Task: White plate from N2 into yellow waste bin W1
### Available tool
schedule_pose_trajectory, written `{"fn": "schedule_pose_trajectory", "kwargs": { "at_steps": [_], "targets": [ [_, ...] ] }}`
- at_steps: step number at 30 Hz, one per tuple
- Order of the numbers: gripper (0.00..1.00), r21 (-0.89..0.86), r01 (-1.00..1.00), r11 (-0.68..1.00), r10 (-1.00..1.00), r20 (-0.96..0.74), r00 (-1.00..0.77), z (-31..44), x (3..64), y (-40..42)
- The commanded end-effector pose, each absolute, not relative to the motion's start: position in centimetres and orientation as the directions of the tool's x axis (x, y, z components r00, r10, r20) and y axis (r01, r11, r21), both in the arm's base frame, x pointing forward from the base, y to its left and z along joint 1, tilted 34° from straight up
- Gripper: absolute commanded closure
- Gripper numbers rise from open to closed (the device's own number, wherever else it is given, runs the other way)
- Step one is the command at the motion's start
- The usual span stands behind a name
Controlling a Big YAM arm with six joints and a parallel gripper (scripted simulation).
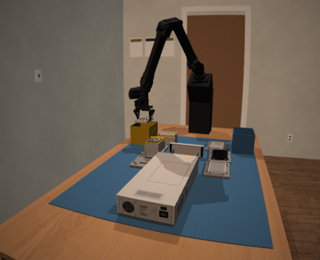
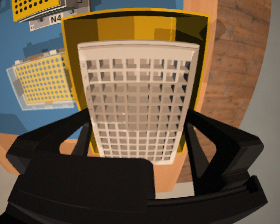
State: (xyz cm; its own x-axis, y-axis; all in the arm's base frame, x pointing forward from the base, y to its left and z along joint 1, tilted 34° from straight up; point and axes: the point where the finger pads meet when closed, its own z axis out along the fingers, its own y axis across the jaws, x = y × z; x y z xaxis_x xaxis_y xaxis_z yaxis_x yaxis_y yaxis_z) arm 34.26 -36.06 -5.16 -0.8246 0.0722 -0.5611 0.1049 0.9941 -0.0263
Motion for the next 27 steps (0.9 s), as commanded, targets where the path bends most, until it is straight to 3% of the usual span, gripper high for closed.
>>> {"fn": "schedule_pose_trajectory", "kwargs": {
  "at_steps": [1,27],
  "targets": [
    [1.0,-0.043,0.068,0.997,0.032,-0.565,-0.825,-5.6,35.1,-35.7],
    [1.0,-0.037,0.088,0.995,0.052,-0.567,-0.822,-7.9,36.9,-36.2]
  ]
}}
